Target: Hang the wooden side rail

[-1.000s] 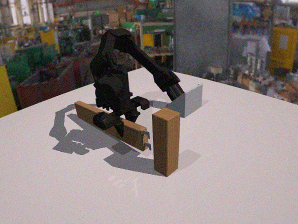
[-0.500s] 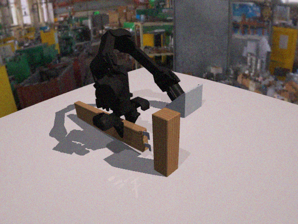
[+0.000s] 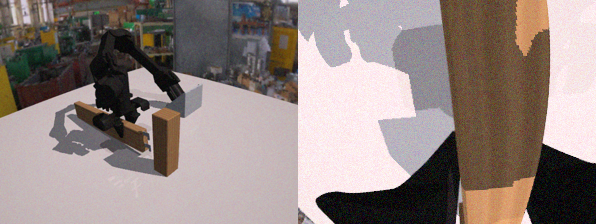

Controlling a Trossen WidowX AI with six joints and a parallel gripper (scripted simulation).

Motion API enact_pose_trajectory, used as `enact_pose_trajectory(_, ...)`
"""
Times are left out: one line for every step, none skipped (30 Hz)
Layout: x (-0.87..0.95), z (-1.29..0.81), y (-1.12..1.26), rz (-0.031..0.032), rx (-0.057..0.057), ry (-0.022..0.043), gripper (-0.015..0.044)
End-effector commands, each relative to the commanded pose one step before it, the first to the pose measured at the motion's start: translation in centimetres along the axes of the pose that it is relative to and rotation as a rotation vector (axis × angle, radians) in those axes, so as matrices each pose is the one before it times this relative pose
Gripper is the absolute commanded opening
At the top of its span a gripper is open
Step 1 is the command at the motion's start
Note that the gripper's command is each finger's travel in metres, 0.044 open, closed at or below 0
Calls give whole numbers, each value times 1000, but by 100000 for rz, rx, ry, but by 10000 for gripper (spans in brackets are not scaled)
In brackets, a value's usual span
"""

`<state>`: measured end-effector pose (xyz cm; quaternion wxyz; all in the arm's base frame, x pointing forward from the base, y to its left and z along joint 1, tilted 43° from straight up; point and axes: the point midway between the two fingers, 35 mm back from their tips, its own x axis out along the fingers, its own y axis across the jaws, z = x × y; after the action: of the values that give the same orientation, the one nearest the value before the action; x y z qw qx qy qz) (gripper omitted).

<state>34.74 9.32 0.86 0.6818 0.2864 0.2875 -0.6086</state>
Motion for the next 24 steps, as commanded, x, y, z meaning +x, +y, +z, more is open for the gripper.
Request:
enact_pose_trajectory(-451, -360, 86, 1197, -250, 513, 0)
enact_pose_trajectory(-8, -11, -11, -1, 0, 1, 0)
enact_pose_trajectory(-8, -11, -11, -1, 0, 1, 0)
enact_pose_trajectory(-5, -11, -11, -1, 0, 1, 0)
enact_pose_trajectory(1, -11, -11, 0, 0, 1, 0)
enact_pose_trajectory(8, -11, -11, 0, 0, 0, 0)
enact_pose_trajectory(11, -11, -11, 0, 0, 0, 0)
enact_pose_trajectory(11, -12, -11, 0, 0, 0, 0)
enact_pose_trajectory(11, -12, -11, 0, 0, 0, 0)
enact_pose_trajectory(11, -12, -11, 0, 0, 0, 0)
enact_pose_trajectory(11, -12, -11, 0, 0, 0, 0)
enact_pose_trajectory(11, -12, -11, 0, 0, 0, 0)
enact_pose_trajectory(11, -12, -11, 0, 0, 0, 0)
enact_pose_trajectory(11, -12, -11, 0, 0, 0, 0)
enact_pose_trajectory(11, -12, -11, 0, 0, 0, 0)
enact_pose_trajectory(11, -12, -11, 0, 0, 0, 0)
enact_pose_trajectory(11, -12, -11, 0, 0, 0, 0)
enact_pose_trajectory(11, -12, -11, 0, 0, 0, 0)
enact_pose_trajectory(11, -12, -11, 0, 0, 0, 0)
enact_pose_trajectory(11, -12, -11, 0, 0, 0, 0)
enact_pose_trajectory(11, -11, -1, 0, 0, 0, 0)
enact_pose_trajectory(10, -10, 8, 1, 1, 0, 0)
enact_pose_trajectory(11, -11, 11, 1, 1, 0, 0)
enact_pose_trajectory(11, -11, 6, 1, 1, 0, 0)
